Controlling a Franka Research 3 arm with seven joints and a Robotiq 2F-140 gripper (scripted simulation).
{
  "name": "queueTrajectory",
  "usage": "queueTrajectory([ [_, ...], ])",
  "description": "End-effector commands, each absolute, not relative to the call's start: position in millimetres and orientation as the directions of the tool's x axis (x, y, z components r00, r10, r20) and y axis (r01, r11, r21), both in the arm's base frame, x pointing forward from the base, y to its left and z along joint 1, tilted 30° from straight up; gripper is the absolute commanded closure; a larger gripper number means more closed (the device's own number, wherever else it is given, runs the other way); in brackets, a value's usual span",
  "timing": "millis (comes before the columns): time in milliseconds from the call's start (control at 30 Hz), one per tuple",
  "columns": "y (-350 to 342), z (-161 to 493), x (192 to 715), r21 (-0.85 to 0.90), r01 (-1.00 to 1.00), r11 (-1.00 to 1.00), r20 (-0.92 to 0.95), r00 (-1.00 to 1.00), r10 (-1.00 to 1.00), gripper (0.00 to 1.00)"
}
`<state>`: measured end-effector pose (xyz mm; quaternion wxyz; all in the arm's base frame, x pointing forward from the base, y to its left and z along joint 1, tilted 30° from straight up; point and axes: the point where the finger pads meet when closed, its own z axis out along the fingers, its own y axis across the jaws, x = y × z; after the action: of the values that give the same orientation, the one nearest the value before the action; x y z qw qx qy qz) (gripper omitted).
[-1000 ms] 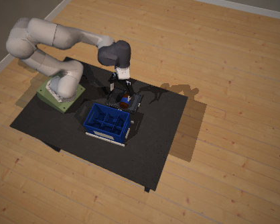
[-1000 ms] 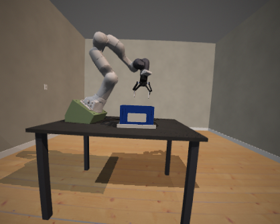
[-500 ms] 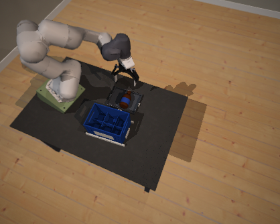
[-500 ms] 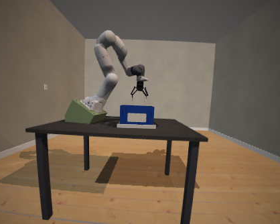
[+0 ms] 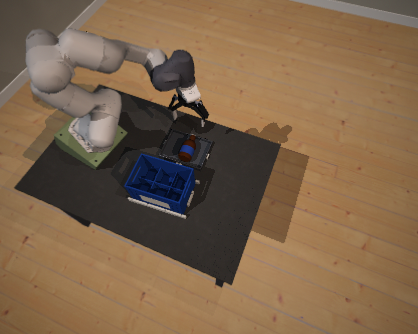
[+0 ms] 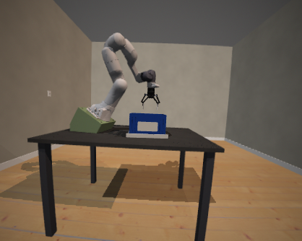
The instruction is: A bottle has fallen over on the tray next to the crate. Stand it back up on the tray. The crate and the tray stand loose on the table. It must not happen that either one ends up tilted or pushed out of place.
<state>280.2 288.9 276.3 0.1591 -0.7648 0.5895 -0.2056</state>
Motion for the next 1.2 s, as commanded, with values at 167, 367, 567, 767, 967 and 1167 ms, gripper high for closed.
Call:
queueTrajectory([
  [167,290.0,275.4,280.5,-0.489,-0.839,-0.24,0.117,0.209,-0.971,1.0],
  [367,290.0,275.4,280.5,-0.489,-0.839,-0.24,0.117,0.209,-0.971,1.0],
  [567,290.0,275.4,280.5,-0.489,-0.839,-0.24,0.117,0.209,-0.971,1.0],
  [767,290.0,275.4,280.5,-0.489,-0.839,-0.24,0.117,0.209,-0.971,1.0],
  [967,290.0,275.4,280.5,-0.489,-0.839,-0.24,0.117,0.209,-0.971,1.0],
  [1167,290.0,275.4,280.5,-0.489,-0.838,-0.241,0.118,0.21,-0.971,1.0],
])
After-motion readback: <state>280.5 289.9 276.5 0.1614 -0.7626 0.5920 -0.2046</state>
